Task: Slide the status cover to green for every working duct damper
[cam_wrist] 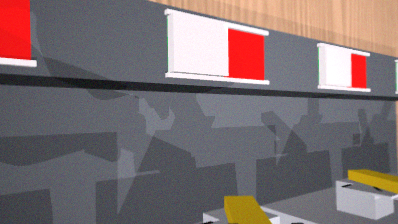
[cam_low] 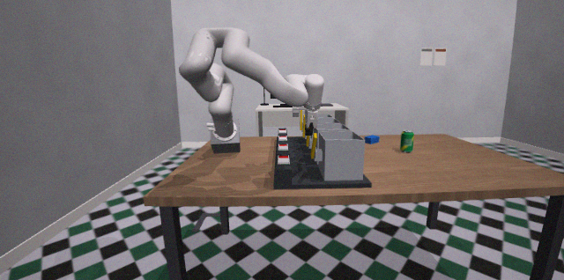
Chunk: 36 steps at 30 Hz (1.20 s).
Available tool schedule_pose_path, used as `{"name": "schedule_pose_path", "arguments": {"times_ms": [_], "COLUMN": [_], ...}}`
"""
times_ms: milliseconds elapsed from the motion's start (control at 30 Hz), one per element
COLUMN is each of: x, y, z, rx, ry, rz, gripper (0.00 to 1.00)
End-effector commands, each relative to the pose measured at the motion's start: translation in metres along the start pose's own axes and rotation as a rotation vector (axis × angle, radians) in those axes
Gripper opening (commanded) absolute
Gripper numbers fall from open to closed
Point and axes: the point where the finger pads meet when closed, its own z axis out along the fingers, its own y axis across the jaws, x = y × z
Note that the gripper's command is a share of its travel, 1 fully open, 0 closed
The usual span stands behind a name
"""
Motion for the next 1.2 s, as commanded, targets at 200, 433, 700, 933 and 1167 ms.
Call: {"name": "schedule_pose_path", "arguments": {"times_ms": [200,433,700,933,1167], "x": [-0.0007,-0.0007,-0.0008,-0.0008,-0.0008], "y": [-0.0025,-0.0032,-0.0036,-0.0037,-0.0037], "z": [-0.0009,-0.0009,-0.0008,-0.0008,-0.0008], "rx": [-0.028,-0.035,-0.039,-0.040,-0.040], "ry": [-0.002,-0.002,-0.003,-0.003,-0.003], "rz": [-0.001,-0.001,-0.001,-0.001,-0.001], "gripper": [0.19,0.19,0.19,0.19,0.19]}}
